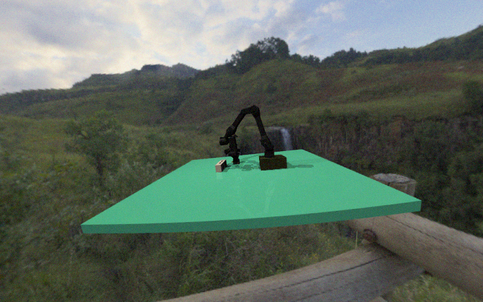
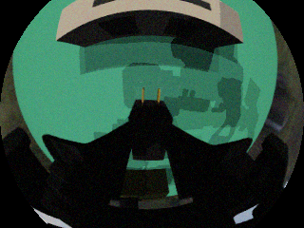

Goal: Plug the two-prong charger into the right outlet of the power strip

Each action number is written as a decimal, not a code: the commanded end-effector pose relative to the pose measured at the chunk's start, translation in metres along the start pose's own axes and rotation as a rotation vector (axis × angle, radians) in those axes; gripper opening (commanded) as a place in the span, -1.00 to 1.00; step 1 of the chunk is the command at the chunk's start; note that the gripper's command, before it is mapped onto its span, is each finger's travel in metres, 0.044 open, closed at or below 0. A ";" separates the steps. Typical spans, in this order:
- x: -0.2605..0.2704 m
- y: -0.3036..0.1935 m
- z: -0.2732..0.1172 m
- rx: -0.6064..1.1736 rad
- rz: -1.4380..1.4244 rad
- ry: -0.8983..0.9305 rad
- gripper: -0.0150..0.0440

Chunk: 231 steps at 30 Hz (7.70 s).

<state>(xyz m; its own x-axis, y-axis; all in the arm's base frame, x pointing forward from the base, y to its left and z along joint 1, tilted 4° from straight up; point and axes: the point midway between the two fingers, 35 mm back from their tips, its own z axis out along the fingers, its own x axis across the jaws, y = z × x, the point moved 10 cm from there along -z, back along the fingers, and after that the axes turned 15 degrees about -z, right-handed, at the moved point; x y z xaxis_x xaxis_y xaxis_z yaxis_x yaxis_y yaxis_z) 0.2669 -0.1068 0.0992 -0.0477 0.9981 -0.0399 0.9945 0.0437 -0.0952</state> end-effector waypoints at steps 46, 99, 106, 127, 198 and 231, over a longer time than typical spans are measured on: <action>-0.040 0.036 0.016 -0.008 -0.052 -0.015 -0.49; -0.046 0.049 0.015 -0.009 -0.055 -0.016 -0.49; -0.046 0.049 0.015 -0.009 -0.055 -0.016 -0.49; -0.047 0.051 0.015 -0.010 -0.055 -0.016 -0.49; -0.048 0.056 0.015 -0.010 -0.055 -0.016 -0.49; -0.048 0.058 0.014 -0.010 -0.055 -0.017 -0.49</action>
<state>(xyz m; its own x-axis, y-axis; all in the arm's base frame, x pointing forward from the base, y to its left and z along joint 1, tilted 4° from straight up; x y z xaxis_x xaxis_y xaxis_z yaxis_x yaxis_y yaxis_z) 0.3238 -0.1522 0.0798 -0.1078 0.9931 -0.0467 0.9906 0.1033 -0.0901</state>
